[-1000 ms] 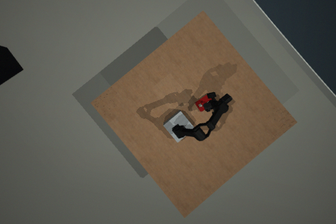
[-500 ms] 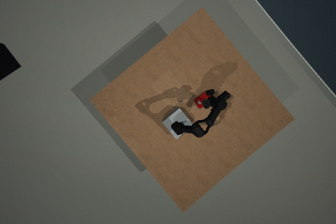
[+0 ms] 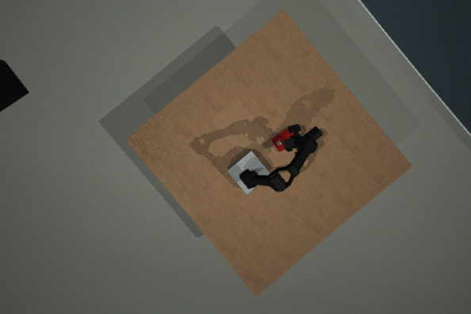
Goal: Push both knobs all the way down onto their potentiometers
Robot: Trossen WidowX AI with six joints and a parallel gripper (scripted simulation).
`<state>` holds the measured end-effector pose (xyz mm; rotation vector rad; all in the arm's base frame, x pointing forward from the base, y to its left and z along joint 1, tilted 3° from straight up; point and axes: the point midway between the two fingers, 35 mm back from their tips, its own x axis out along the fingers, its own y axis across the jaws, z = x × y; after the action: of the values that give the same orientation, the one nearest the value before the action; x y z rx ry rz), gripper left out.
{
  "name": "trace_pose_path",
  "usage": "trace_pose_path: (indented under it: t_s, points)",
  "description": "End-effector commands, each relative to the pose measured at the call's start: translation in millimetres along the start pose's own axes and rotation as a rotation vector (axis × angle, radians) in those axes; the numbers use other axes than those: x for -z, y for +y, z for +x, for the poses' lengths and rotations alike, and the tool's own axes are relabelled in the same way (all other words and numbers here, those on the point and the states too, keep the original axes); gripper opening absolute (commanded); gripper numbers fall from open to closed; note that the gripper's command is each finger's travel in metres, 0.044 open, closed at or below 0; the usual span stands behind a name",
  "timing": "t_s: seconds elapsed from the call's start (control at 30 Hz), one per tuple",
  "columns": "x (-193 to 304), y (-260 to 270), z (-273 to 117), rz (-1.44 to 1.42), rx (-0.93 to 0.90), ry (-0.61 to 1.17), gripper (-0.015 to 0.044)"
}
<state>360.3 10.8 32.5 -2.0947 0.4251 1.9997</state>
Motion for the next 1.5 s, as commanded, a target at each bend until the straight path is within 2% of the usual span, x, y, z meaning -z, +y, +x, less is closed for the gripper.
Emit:
trace_pose_path:
  t_s: [0.0,1.47]
  points:
    - [-2.4,-0.1,2.7,-0.005,0.003,-0.009,0.0]
    - [-2.5,-0.1,10.9,-0.005,0.003,-0.009,0.0]
